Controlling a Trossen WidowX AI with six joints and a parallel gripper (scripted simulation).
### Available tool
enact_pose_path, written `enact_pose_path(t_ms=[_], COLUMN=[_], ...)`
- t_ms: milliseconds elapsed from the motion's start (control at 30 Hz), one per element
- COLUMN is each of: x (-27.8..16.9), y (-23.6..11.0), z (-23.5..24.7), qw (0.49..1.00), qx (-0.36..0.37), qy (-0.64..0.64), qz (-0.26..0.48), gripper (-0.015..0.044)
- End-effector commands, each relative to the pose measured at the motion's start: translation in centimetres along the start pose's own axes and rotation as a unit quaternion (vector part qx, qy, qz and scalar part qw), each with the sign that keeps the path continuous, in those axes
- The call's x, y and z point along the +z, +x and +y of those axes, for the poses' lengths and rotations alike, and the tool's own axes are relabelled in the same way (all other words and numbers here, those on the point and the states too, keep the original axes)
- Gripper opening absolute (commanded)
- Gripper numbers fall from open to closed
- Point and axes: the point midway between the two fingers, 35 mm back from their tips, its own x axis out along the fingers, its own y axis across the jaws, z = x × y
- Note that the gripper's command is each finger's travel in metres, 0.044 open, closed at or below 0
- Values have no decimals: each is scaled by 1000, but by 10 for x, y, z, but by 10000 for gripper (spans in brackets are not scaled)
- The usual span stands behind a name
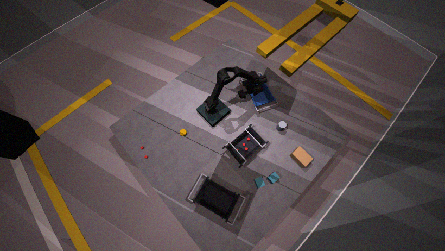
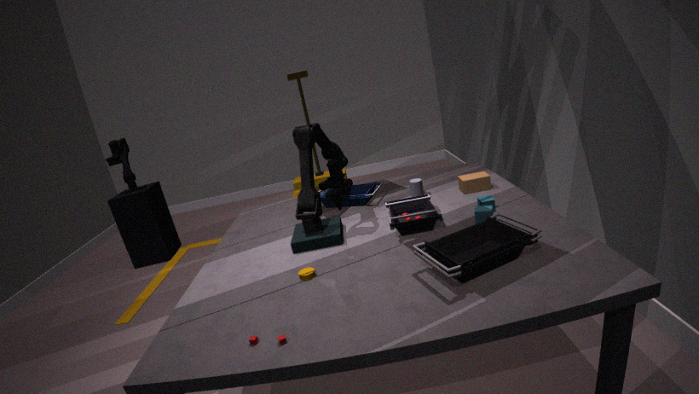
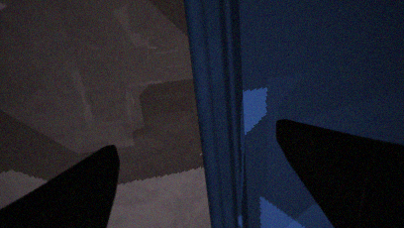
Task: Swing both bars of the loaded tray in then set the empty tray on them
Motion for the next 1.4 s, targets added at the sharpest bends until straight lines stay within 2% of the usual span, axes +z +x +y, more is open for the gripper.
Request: enact_pose_path(t_ms=[0,200,1233,1367], x=[0,0,0,0], y=[1,1,1,-9], z=[0,0,0,-1], qw=[1000,1000,1000,1000], qx=[0,0,0,0], qy=[-2,-2,-2,-2], qz=[0,0,0,0], gripper=[323,235,28,1])
